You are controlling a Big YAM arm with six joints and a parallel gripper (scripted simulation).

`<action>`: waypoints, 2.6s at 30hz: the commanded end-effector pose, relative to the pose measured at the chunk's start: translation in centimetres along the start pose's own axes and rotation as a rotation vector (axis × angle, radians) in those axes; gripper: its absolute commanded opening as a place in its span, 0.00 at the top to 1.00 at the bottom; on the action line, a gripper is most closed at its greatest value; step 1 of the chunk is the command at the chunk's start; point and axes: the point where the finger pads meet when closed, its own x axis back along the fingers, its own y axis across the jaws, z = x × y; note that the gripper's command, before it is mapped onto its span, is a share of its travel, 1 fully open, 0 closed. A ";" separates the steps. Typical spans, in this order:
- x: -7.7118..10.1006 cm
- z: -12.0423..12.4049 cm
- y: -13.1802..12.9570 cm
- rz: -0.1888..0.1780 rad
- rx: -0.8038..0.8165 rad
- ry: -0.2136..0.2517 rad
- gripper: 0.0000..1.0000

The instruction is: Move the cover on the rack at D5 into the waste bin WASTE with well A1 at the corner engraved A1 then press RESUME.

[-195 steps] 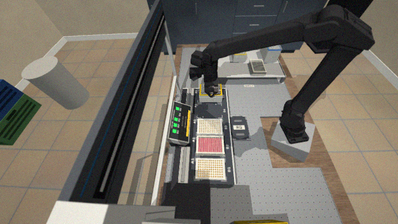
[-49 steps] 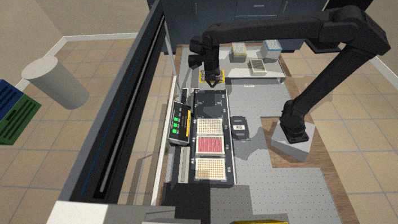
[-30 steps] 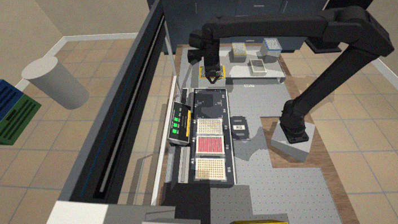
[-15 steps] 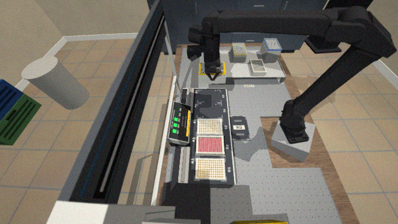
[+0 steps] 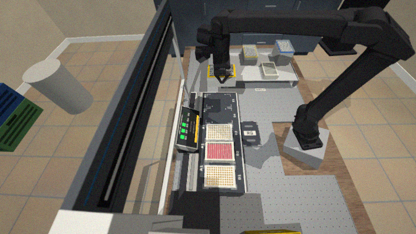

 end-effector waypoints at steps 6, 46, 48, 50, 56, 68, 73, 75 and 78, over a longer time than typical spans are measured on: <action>4.1 -1.8 -0.7 0.045 -0.003 -0.089 1.00; 1.5 4.4 -0.4 0.020 -0.001 -0.036 1.00; 2.4 4.8 -0.8 0.033 -0.001 -0.054 1.00; 1.4 6.5 -0.3 0.017 -0.001 -0.030 1.00; 1.2 9.5 -0.3 0.016 -0.001 -0.027 1.00; 1.0 14.4 -0.3 0.016 -0.001 -0.025 1.00; 3.4 14.3 -1.6 0.068 0.005 -0.070 1.00; 3.3 13.7 -1.3 0.067 0.027 -0.079 1.00; 1.7 14.6 -1.0 0.035 0.001 -0.041 1.00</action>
